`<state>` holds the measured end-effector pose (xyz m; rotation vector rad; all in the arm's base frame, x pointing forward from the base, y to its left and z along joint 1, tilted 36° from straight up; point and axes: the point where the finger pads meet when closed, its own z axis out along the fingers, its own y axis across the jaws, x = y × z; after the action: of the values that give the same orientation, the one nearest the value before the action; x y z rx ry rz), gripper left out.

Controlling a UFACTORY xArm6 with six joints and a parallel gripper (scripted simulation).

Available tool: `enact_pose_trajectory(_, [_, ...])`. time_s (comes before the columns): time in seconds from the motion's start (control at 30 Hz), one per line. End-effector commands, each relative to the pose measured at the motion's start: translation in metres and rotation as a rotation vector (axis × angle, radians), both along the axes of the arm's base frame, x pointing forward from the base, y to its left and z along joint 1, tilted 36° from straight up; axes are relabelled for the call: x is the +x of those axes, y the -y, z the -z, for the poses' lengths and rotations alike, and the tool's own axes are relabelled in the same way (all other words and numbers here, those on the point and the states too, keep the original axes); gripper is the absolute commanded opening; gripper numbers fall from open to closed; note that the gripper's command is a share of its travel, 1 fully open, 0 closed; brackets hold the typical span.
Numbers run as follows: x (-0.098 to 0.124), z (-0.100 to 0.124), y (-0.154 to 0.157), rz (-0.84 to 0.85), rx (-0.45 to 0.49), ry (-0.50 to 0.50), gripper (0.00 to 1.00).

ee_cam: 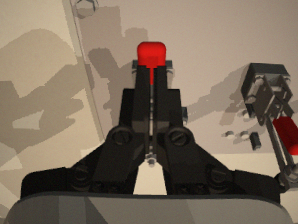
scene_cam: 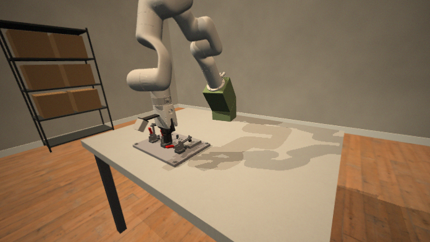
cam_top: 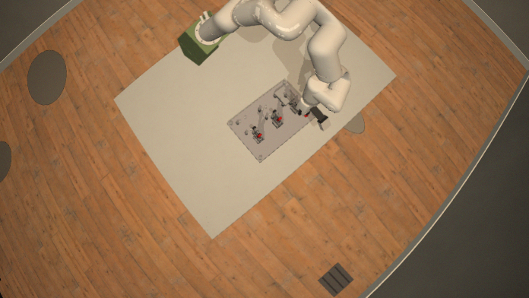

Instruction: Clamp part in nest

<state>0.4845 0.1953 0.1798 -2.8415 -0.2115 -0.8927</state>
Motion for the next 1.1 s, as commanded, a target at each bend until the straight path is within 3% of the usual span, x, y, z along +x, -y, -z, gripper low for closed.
enact_pose_trajectory(0.0, [0.0004,-0.0015,-0.0003,0.0,0.001,0.003,0.0])
enact_pose_trajectory(1.07, [0.0087,0.0083,-0.0033,0.0,0.001,0.003,0.0])
